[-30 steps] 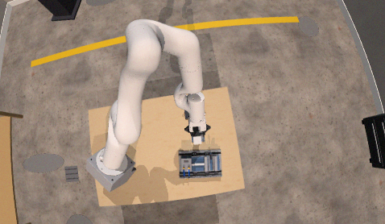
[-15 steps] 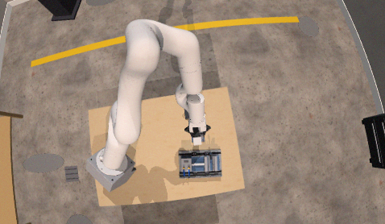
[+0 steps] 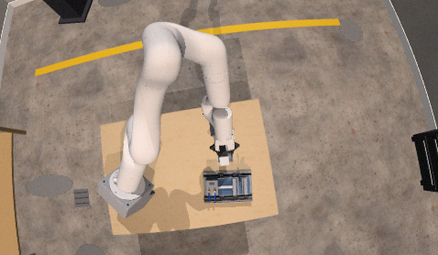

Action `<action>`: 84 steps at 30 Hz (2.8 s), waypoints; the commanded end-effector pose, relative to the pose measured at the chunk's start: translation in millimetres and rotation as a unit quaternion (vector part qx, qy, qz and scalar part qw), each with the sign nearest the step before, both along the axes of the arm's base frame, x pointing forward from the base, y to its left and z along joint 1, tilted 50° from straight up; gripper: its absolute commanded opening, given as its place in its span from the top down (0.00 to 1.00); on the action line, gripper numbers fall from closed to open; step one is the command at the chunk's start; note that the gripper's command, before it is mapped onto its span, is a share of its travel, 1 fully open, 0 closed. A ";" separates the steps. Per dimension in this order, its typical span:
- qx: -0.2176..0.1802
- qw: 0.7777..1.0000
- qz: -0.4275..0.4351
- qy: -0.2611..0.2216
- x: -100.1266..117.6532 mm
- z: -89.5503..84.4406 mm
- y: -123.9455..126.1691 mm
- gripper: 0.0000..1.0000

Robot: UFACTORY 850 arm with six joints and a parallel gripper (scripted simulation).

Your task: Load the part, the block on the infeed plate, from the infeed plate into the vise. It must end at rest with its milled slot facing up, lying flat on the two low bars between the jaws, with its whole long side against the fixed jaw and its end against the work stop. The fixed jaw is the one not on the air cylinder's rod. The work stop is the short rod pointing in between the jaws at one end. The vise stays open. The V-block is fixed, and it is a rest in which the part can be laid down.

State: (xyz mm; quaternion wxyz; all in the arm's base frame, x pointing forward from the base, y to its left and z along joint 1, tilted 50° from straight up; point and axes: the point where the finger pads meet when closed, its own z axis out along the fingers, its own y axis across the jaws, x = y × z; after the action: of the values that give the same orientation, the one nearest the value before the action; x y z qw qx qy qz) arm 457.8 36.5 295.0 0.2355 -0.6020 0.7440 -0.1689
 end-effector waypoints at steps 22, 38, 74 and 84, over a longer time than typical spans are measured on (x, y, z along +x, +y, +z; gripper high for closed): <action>0.058 0.998 0.038 -0.004 0.8 0.9 -1.7 1.00; 0.078 0.996 0.051 -0.010 1.0 0.8 -2.3 1.00; 0.080 0.995 0.052 -0.011 1.1 0.9 -2.4 1.00; 0.084 0.995 0.055 -0.012 1.1 0.9 -2.4 1.00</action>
State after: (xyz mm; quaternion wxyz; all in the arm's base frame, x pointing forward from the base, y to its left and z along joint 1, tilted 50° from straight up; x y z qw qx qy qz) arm 458.6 34.8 295.2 0.2831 -0.5950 0.7303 -0.1800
